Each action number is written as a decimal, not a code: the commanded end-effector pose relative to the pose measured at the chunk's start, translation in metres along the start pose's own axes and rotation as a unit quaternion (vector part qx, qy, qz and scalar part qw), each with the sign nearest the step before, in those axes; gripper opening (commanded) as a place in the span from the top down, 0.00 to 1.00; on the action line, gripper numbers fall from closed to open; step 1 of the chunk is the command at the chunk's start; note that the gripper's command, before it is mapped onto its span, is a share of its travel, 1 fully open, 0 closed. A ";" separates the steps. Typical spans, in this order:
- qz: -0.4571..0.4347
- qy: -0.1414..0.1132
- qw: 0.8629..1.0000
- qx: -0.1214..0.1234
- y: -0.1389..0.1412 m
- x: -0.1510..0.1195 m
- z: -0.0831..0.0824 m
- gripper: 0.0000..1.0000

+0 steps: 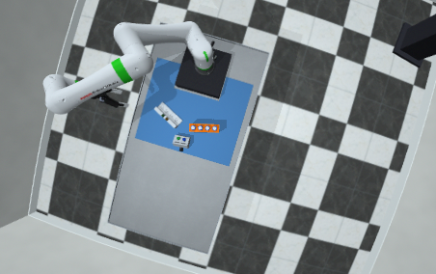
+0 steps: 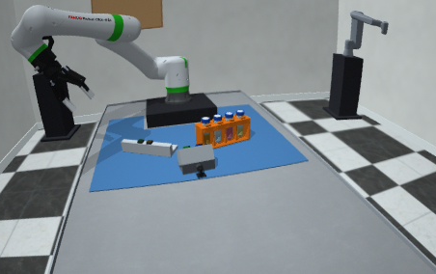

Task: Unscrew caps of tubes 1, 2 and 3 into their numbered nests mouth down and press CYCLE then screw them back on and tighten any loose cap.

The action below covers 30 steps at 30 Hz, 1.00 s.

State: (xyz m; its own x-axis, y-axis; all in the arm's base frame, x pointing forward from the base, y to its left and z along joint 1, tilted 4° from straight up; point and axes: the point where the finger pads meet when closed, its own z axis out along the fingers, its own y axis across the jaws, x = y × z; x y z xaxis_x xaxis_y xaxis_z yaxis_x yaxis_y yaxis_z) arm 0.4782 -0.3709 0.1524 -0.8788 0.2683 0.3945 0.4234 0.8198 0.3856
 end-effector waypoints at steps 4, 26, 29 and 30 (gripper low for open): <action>0.000 0.000 1.000 0.000 0.000 0.000 0.000 0.00; 0.000 0.000 1.000 0.000 0.000 0.000 0.000 0.65; 0.000 0.000 1.000 0.000 0.000 0.000 0.000 0.65; 0.000 0.000 1.000 0.000 0.000 0.000 0.000 0.65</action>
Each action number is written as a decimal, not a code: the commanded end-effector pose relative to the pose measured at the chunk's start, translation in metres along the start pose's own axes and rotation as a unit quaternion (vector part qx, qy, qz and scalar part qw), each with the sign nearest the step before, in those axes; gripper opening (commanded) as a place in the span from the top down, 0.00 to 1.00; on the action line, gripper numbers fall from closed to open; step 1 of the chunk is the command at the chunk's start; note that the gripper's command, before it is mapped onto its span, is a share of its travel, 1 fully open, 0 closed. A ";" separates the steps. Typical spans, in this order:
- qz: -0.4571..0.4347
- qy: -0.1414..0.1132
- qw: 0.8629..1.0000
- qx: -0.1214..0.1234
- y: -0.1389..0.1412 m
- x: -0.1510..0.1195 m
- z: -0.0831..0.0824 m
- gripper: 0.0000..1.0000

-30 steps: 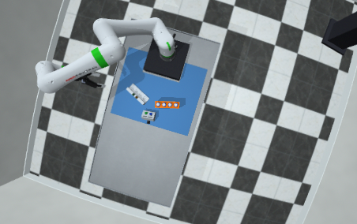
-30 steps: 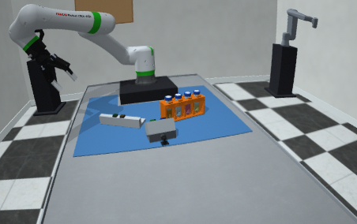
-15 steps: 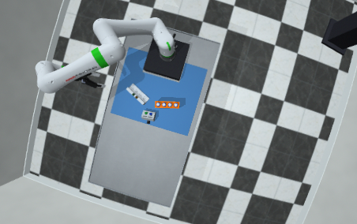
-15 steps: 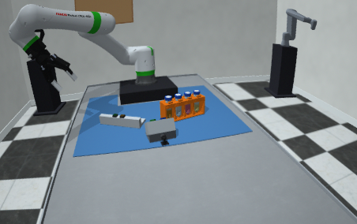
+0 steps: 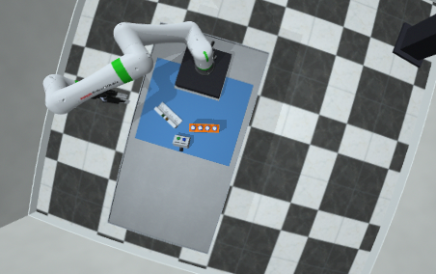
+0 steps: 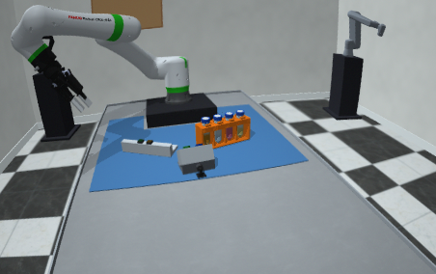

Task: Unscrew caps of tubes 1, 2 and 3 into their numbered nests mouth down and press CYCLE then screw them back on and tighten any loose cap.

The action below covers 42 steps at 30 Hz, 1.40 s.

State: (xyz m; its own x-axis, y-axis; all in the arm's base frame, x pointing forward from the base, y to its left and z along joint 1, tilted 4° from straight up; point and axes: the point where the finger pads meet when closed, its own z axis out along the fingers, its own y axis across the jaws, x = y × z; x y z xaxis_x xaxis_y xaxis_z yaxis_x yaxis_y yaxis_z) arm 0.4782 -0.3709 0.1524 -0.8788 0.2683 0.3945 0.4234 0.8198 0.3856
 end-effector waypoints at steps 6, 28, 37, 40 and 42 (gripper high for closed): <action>0.000 0.000 1.000 0.000 0.000 0.000 0.000 0.65; -0.056 -0.001 0.998 0.017 0.029 -0.006 0.009 0.65; -0.143 0.000 0.989 0.045 0.067 -0.010 0.023 0.65; -0.168 0.001 0.984 0.052 0.076 -0.010 0.027 0.65; -0.168 0.001 0.984 0.052 0.085 -0.011 0.031 0.65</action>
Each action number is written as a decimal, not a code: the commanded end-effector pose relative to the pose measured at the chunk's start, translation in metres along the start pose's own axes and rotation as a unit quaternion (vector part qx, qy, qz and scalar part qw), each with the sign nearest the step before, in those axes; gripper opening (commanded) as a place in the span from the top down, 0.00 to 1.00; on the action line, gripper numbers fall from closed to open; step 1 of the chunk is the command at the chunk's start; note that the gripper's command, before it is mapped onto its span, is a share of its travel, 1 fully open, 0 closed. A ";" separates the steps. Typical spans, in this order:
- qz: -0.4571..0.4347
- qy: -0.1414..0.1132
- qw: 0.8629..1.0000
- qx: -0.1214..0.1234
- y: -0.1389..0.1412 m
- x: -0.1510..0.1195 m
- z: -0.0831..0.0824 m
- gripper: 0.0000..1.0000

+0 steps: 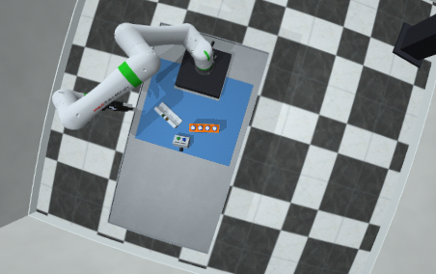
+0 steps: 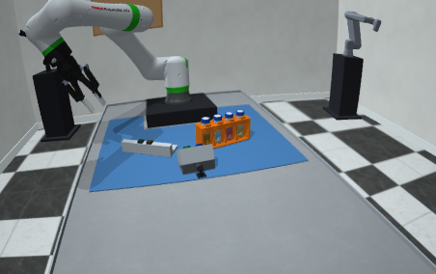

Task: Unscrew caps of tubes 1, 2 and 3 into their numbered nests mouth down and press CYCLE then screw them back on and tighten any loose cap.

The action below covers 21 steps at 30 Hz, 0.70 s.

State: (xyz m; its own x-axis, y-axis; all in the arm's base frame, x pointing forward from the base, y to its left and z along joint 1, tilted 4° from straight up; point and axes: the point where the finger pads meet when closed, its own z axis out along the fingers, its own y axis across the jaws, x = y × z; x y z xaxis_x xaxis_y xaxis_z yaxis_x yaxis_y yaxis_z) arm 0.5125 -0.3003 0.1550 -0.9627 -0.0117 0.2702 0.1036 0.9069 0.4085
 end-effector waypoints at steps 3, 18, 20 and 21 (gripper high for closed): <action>-0.057 0.001 0.998 0.019 0.025 -0.009 0.008 0.65; -0.186 0.009 0.981 0.057 0.082 -0.021 0.033 0.65; -0.201 0.011 0.978 0.061 0.091 -0.022 0.037 0.65; -0.217 0.012 0.974 0.066 0.096 -0.022 0.040 0.65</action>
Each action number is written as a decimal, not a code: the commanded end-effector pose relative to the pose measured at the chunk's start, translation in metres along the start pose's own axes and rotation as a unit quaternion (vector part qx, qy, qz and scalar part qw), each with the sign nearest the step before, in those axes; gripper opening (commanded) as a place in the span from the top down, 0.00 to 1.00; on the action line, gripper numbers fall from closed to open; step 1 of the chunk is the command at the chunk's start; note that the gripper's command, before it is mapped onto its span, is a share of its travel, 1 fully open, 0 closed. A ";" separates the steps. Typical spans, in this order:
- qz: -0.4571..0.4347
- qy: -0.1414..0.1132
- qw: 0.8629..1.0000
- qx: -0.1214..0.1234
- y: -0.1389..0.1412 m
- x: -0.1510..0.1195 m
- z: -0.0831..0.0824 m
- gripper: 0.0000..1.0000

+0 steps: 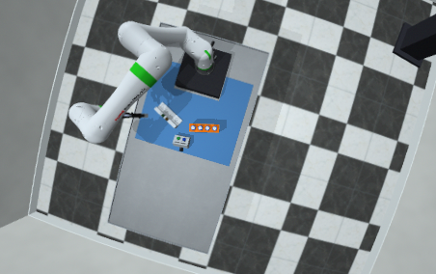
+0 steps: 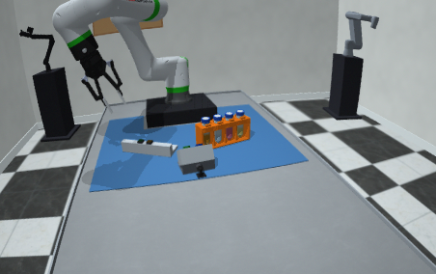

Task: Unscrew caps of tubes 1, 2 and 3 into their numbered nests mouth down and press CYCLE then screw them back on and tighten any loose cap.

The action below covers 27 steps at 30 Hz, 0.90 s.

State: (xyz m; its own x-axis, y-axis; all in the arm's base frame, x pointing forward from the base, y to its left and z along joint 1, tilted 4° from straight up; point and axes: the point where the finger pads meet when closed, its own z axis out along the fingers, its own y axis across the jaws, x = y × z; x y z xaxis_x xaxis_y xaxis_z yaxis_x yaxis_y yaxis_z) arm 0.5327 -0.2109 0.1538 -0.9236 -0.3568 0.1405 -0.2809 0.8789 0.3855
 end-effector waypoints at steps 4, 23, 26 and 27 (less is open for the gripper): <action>-0.062 0.004 0.998 0.019 0.026 -0.013 0.011 0.65; -0.263 0.029 0.962 0.072 0.096 -0.033 0.045 0.65; -0.279 0.031 0.957 0.075 0.100 -0.034 0.048 0.65; -0.294 0.033 0.952 0.079 0.105 -0.034 0.050 0.65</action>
State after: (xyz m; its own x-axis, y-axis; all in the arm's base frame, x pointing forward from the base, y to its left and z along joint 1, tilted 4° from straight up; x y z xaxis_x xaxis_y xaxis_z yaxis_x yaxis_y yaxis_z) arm 0.5234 -0.0985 0.1439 -0.6156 -0.7880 0.0112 -0.7523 0.5918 0.2897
